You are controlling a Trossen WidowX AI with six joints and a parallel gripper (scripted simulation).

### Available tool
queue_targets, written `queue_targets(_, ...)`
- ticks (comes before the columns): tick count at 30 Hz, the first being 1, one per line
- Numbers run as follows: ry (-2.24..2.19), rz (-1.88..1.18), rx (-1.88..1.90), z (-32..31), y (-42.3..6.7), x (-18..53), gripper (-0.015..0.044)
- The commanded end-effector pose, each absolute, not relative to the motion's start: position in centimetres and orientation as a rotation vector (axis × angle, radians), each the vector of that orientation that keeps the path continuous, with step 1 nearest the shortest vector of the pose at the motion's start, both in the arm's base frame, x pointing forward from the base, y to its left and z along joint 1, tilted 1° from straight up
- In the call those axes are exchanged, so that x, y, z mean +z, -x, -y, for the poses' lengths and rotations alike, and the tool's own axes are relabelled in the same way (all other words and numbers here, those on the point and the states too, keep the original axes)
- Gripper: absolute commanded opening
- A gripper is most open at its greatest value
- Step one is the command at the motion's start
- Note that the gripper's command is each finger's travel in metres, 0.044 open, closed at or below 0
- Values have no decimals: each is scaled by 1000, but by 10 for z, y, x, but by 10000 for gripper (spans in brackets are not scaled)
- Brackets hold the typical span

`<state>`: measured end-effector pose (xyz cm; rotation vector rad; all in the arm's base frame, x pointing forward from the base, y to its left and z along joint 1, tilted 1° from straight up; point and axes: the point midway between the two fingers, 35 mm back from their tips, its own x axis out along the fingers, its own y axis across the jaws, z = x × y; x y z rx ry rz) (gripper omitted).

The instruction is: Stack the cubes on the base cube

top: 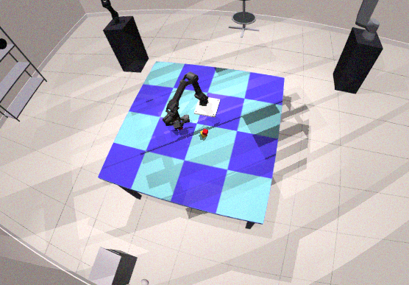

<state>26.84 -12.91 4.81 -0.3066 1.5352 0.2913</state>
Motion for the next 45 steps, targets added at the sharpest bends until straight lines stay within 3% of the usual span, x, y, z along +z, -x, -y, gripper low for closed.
queue_targets(1,302,-1545,289,129,-266,41,265)
queue_targets(6,302,-1545,289,129,-266,35,265)
queue_targets(12,302,-1545,289,129,-266,35,108)
queue_targets(45,302,-1544,289,130,-269,124,105)
